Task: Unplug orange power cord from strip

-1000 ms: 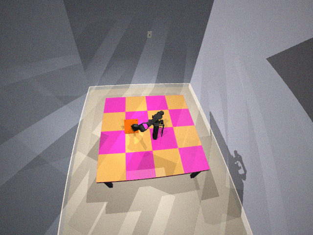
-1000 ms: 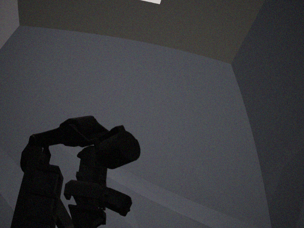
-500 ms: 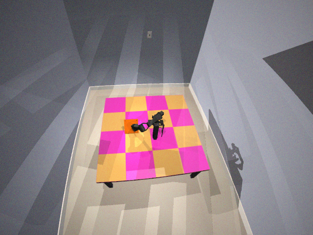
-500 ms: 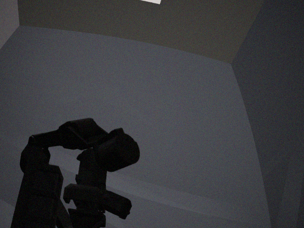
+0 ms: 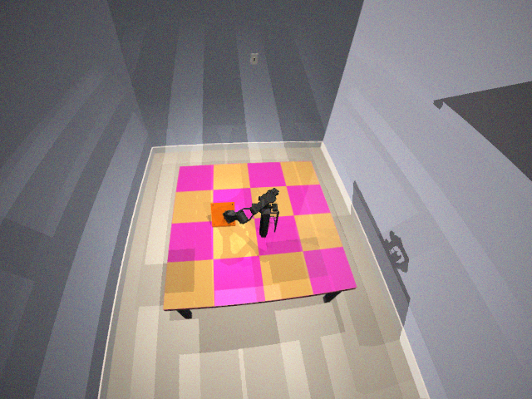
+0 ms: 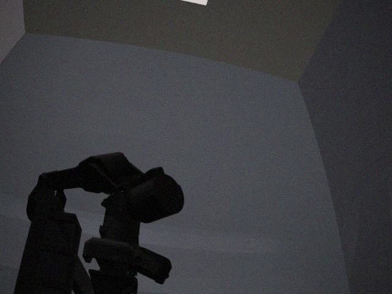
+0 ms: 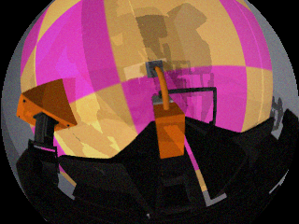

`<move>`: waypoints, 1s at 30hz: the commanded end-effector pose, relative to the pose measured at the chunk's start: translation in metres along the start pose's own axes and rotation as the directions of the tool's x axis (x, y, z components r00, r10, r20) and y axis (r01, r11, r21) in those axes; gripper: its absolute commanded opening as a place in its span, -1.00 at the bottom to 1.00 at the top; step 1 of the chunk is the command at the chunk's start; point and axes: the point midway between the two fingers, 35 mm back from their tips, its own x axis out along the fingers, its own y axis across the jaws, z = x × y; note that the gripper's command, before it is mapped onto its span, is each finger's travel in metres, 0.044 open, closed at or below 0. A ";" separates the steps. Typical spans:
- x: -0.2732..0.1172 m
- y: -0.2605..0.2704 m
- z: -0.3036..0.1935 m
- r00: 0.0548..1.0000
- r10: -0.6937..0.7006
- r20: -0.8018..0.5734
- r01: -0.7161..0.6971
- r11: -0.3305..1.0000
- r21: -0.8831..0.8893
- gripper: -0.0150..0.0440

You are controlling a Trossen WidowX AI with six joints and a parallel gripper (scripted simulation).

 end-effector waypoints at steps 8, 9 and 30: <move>-0.004 -0.001 0.028 1.000 -0.005 0.026 0.005 1.000 -0.002 -0.49; -0.004 -0.001 0.030 1.000 -0.005 0.026 0.005 1.000 -0.002 -0.49; -0.003 -0.001 0.036 1.000 -0.007 0.022 0.008 1.000 -0.004 0.58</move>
